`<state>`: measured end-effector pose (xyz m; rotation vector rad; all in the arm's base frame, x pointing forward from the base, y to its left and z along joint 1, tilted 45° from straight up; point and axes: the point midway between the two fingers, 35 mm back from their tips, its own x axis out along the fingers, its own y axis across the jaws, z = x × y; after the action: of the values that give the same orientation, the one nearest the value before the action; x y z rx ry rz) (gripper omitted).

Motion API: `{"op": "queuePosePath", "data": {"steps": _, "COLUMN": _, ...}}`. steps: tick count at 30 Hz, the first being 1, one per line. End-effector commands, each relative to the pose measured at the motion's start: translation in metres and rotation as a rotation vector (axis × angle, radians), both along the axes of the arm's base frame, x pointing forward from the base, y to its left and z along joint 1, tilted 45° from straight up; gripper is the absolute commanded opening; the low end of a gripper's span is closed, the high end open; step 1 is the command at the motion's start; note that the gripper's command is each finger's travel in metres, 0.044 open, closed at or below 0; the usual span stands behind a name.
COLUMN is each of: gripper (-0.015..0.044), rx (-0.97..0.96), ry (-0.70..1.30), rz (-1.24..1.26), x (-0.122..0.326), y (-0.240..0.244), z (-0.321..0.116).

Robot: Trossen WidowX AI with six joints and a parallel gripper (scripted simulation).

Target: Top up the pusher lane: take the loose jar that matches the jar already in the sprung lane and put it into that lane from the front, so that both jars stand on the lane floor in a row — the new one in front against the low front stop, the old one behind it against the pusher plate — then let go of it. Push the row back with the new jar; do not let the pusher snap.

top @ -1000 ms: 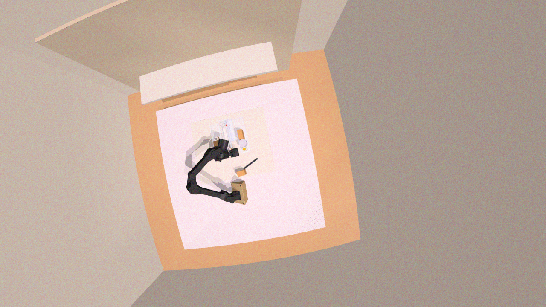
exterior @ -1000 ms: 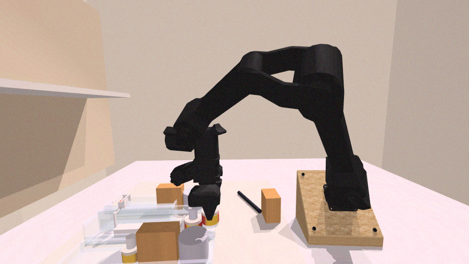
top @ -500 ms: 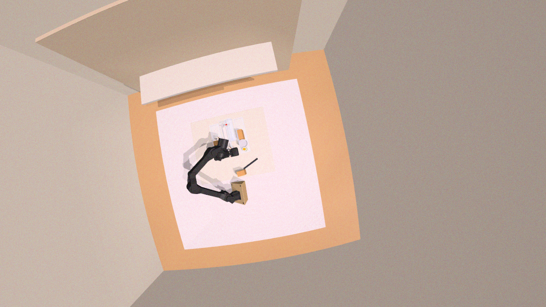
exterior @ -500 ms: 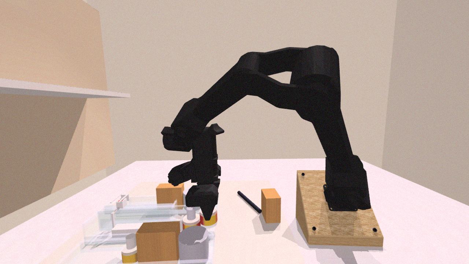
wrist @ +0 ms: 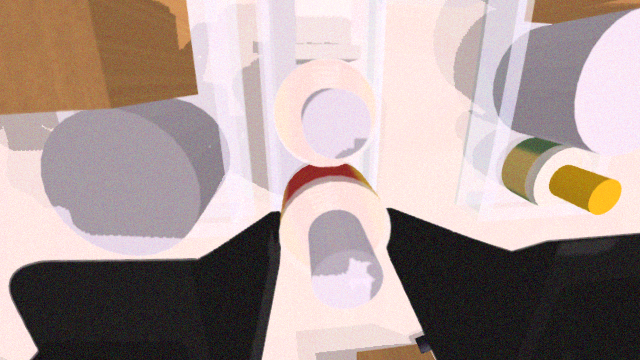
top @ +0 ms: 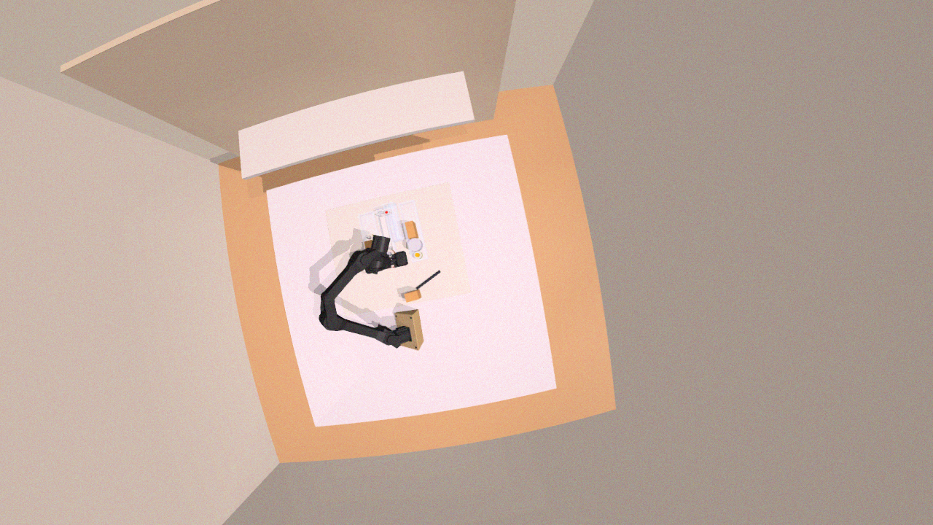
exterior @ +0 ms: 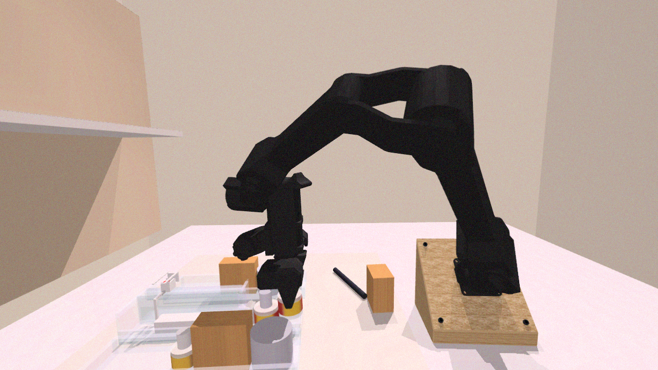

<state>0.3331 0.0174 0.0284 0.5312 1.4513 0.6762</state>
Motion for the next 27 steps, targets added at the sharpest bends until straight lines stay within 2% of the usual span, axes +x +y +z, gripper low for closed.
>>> {"op": "queuePosePath", "data": {"steps": 1, "gripper": 0.0, "rx": 0.009, "ry": -0.025, "rz": -0.009, "x": 0.009, "y": -0.0002, "z": 0.0054}}
{"op": "queuePosePath", "data": {"steps": 27, "gripper": 0.0, "rx": 0.01, "ry": -0.025, "rz": -0.009, "x": 0.0124, "y": 0.0003, "z": 0.006}}
